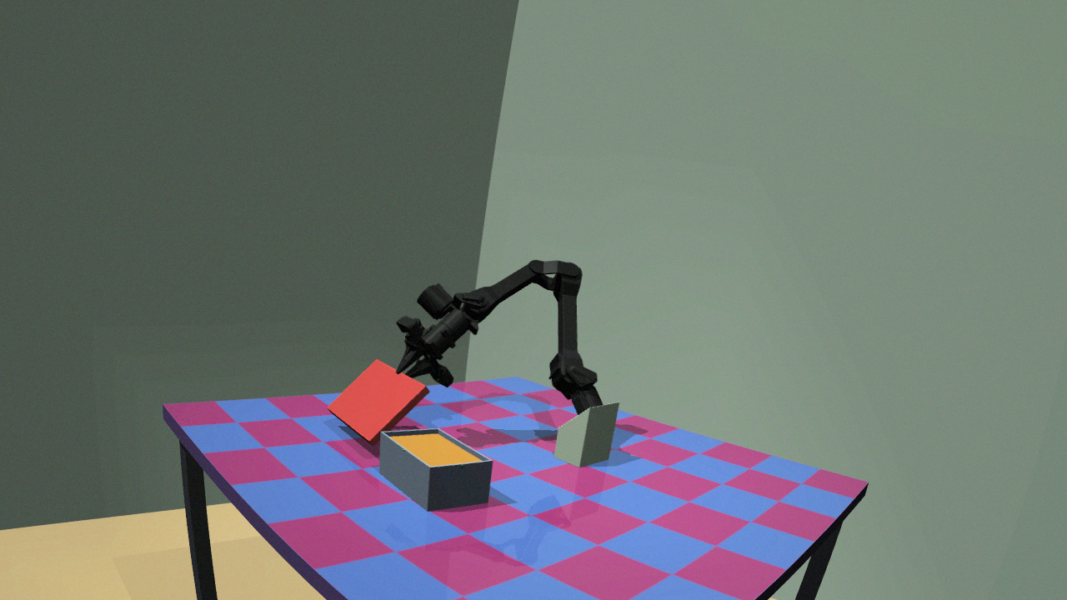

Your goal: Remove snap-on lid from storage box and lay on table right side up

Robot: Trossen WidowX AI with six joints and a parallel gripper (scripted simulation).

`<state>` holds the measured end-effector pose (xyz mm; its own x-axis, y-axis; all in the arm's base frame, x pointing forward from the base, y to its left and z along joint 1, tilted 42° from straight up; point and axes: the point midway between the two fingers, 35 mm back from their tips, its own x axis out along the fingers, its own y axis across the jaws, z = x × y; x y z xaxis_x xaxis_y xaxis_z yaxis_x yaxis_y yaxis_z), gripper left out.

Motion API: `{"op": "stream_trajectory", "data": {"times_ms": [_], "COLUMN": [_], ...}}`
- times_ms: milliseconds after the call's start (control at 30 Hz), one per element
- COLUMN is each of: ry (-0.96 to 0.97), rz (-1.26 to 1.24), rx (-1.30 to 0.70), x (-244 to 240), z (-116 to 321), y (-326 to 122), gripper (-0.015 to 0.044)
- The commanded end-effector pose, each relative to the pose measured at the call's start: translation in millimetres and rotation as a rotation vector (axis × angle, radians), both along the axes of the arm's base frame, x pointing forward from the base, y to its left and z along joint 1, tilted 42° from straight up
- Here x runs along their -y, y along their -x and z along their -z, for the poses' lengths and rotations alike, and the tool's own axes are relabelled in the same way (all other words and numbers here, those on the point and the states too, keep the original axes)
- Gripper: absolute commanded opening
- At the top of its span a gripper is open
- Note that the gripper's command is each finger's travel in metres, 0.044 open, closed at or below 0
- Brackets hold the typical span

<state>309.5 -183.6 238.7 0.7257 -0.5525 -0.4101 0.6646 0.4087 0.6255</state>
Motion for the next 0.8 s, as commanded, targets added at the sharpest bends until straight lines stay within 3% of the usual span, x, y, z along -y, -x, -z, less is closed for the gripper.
{"op": "stream_trajectory", "data": {"times_ms": [0,767], "ry": [0.004,0.005], "rz": [-0.015,-0.015], "rx": [0.005,0.005], "x": [0,12], "z": [1,15], "y": [-2,-1], "gripper": [0.0000,0.0000]}}
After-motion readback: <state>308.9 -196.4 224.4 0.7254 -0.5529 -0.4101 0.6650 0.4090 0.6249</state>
